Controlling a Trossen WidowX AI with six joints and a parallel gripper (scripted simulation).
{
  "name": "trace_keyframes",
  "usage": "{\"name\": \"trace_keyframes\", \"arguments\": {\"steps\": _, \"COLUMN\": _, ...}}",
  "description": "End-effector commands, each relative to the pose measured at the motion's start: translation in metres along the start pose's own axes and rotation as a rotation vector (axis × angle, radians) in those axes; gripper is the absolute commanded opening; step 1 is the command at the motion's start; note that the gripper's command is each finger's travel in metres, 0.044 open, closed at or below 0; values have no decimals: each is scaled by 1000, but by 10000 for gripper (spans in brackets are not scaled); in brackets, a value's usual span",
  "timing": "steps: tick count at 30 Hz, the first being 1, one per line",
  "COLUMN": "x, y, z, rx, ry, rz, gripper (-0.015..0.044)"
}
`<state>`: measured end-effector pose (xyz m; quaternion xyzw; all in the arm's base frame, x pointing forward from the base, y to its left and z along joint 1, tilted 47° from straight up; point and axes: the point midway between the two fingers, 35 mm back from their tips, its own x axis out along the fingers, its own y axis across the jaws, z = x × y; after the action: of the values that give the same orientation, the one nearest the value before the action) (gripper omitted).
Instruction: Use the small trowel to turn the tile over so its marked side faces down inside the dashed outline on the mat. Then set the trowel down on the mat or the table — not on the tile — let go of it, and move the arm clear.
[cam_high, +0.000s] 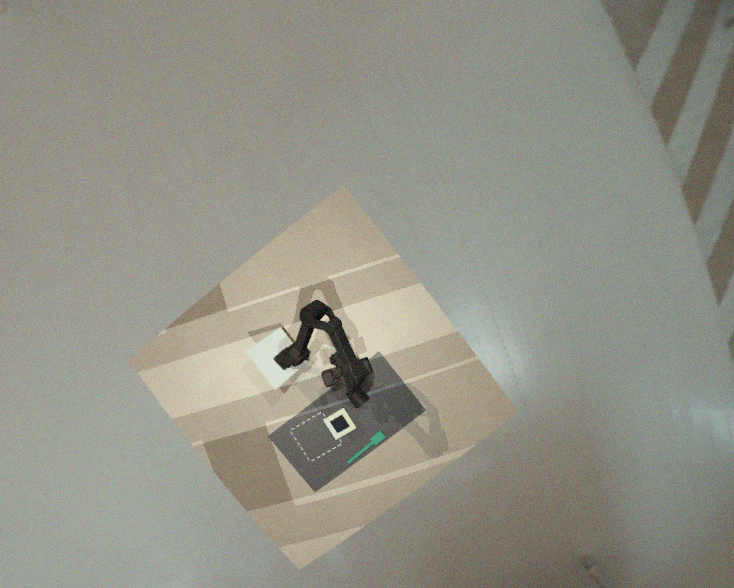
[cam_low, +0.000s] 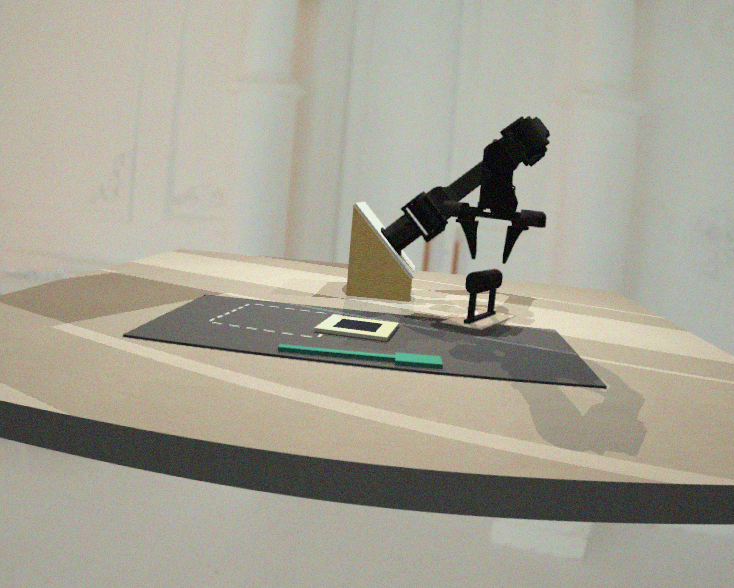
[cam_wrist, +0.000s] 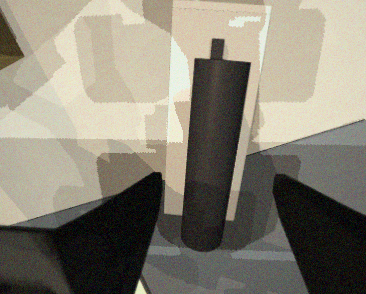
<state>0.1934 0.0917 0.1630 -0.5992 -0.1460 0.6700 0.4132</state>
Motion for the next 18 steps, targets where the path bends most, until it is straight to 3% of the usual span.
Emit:
{"name": "trace_keyframes", "arguments": {"steps": 1, "x": -1, "y": -1, "z": 0, "rx": 109, "ry": -2, "rz": -5, "gripper": 270}}
{"name": "trace_keyframes", "arguments": {"steps": 18, "x": -1, "y": 0, "z": -1, "rx": 701, "ry": -2, "rz": -4, "gripper": 270}}
